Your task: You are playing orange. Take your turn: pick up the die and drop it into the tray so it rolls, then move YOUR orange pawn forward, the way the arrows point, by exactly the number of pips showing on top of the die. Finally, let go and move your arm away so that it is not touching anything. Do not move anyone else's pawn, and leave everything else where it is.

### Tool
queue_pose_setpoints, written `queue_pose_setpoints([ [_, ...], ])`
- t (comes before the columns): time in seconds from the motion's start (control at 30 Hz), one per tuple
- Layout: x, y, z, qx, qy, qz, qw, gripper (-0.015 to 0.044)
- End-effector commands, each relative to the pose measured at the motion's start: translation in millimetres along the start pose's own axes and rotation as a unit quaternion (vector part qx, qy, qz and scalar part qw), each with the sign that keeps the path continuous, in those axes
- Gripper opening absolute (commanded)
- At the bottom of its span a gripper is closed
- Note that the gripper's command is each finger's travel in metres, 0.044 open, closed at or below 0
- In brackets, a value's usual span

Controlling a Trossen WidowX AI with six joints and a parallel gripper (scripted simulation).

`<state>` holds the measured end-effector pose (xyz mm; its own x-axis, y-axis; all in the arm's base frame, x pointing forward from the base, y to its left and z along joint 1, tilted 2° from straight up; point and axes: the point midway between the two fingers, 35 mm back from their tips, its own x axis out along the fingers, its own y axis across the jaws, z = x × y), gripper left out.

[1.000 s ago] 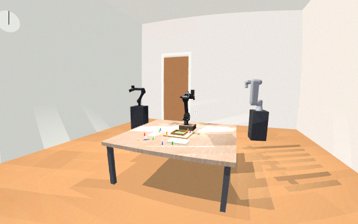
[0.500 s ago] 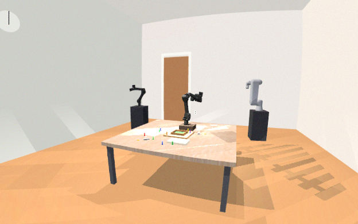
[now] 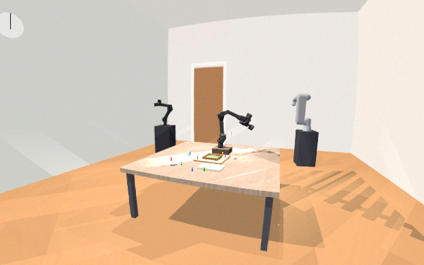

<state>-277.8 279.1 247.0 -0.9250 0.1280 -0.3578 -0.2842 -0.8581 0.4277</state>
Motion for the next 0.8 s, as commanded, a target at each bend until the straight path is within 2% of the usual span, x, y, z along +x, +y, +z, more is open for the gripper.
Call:
queue_pose_setpoints([
  [0.0,-34,-68,-14,0.093,-0.002,-0.108,0.990,0.0275],
  [0.2,-93,-142,-45,0.214,-0.010,-0.236,0.948,0.0275],
  [0.37,-149,-188,-84,0.327,-0.017,-0.331,0.885,0.0275],
  [0.57,-223,-221,-143,0.457,-0.029,-0.427,0.780,0.0275],
  [0.77,-296,-227,-210,0.574,-0.042,-0.501,0.647,0.0275],
])
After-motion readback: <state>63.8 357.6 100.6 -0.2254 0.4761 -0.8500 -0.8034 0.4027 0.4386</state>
